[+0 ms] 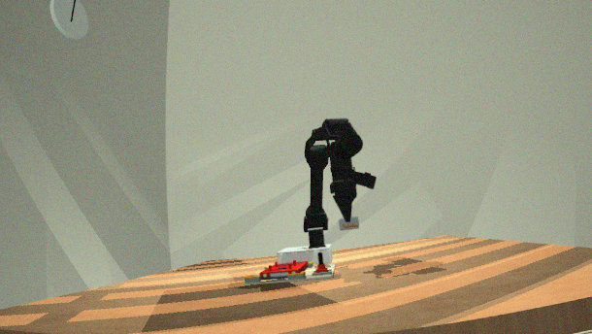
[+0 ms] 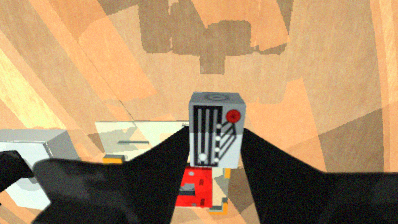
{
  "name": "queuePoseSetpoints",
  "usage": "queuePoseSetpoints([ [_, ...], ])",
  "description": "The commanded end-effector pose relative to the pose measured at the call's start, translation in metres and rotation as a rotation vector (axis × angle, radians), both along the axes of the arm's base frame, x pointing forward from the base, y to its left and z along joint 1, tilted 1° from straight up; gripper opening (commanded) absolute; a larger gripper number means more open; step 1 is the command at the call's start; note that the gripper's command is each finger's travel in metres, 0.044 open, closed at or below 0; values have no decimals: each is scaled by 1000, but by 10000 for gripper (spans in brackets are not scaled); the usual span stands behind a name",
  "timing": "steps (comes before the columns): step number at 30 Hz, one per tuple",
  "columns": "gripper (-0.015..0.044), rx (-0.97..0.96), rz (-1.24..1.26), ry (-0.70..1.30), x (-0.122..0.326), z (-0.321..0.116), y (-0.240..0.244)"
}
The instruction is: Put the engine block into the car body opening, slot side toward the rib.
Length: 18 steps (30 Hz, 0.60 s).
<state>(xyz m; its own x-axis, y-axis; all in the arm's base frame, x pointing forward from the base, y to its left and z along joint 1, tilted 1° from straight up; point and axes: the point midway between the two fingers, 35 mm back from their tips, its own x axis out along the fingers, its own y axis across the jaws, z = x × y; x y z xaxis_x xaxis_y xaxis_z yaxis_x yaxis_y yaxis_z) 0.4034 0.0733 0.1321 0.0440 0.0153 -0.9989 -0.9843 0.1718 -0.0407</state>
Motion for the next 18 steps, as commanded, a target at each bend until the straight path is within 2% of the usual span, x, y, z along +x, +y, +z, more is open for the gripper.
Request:
queuePoseSetpoints([
  [1, 0, 6, -80, 2, -1, -4, -11],
  [18, 0, 17, -459, 8, -11, -22, -63],
])
